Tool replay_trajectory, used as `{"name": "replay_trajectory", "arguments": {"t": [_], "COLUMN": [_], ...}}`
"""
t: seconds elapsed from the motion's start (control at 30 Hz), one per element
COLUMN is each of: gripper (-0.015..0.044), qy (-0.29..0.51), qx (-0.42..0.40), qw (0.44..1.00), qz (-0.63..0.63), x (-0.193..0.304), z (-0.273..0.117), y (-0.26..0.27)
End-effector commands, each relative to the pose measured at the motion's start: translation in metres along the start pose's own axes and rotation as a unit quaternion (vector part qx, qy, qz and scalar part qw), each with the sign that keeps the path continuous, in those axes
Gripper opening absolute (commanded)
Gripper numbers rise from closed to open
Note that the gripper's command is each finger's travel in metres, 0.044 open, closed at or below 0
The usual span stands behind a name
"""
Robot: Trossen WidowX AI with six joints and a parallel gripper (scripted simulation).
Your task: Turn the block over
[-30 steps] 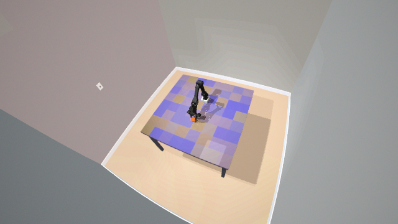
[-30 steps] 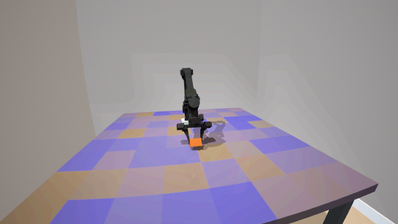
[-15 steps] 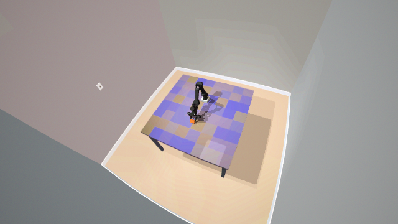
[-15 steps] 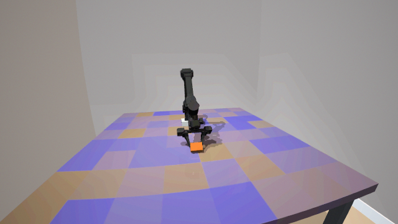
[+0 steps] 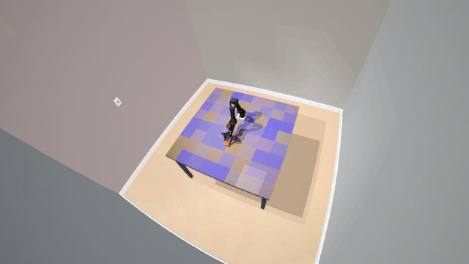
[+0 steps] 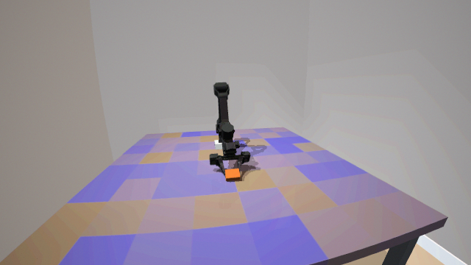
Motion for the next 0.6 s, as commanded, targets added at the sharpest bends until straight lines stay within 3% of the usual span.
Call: {"name": "replay_trajectory", "arguments": {"t": [0.0,0.57], "gripper": [0.0000,0.0000], "qy": [-0.019,-0.079], "qx": [0.000,0.009], "qw": [1.000,0.997], "qz": [-0.003,-0.004], "x": [0.011,0.018], "z": [-0.003,-0.015], "y": [0.002,0.002]}}
Point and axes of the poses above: the point midway between the two fingers, 35 mm back from their tips, its own z axis out along the fingers, its own y axis across the jaws, x = y × z, the point moved 6 cm from there along -z, back along the fingers, and after that the axes turned 8 degrees about -z, right-handed, at the moved point
